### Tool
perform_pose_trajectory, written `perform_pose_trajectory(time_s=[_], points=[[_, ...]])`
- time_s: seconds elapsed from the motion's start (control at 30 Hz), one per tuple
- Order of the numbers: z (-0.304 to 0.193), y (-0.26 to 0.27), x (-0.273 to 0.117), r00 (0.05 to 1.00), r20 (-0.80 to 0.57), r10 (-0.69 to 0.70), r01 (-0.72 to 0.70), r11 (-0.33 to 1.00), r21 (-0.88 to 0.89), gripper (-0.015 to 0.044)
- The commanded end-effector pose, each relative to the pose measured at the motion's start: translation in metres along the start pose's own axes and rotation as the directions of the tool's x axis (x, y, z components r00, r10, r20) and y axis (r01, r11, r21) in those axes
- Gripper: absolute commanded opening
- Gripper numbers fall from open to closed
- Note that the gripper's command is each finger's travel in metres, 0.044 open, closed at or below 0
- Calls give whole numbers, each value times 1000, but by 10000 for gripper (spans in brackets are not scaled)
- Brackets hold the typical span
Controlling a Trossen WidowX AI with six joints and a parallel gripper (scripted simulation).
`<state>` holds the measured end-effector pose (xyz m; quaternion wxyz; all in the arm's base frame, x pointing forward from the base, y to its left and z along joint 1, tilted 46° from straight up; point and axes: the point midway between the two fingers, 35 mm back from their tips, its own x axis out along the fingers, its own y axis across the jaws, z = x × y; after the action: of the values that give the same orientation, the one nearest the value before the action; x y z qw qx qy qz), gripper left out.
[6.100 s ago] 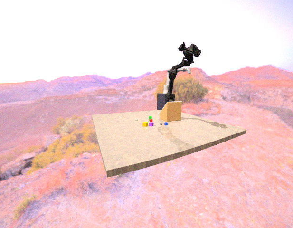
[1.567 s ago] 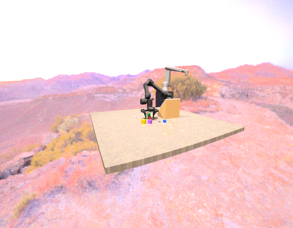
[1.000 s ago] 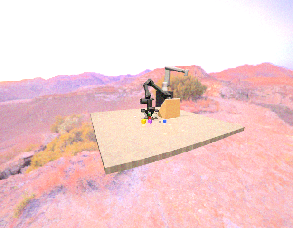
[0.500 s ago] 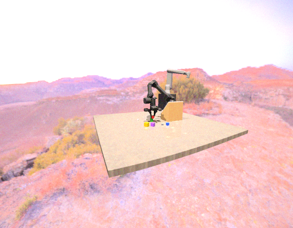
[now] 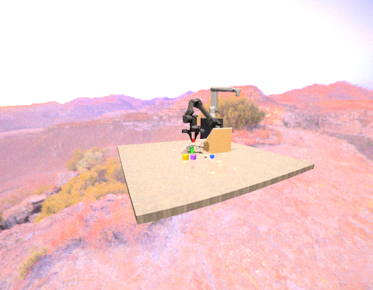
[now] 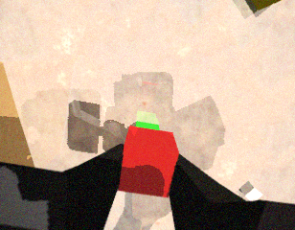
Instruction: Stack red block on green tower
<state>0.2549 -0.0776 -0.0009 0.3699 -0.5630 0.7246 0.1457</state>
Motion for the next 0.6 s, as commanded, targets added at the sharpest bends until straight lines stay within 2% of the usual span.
perform_pose_trajectory(time_s=[0.0,0.23,0.57], points=[[-2,-1,-12,1000,5,-2,2,1000,12,0],[-1,0,-12,1000,5,-2,2,1000,12,0],[-34,1,-12,1000,3,-2,1,1000,12,0]])
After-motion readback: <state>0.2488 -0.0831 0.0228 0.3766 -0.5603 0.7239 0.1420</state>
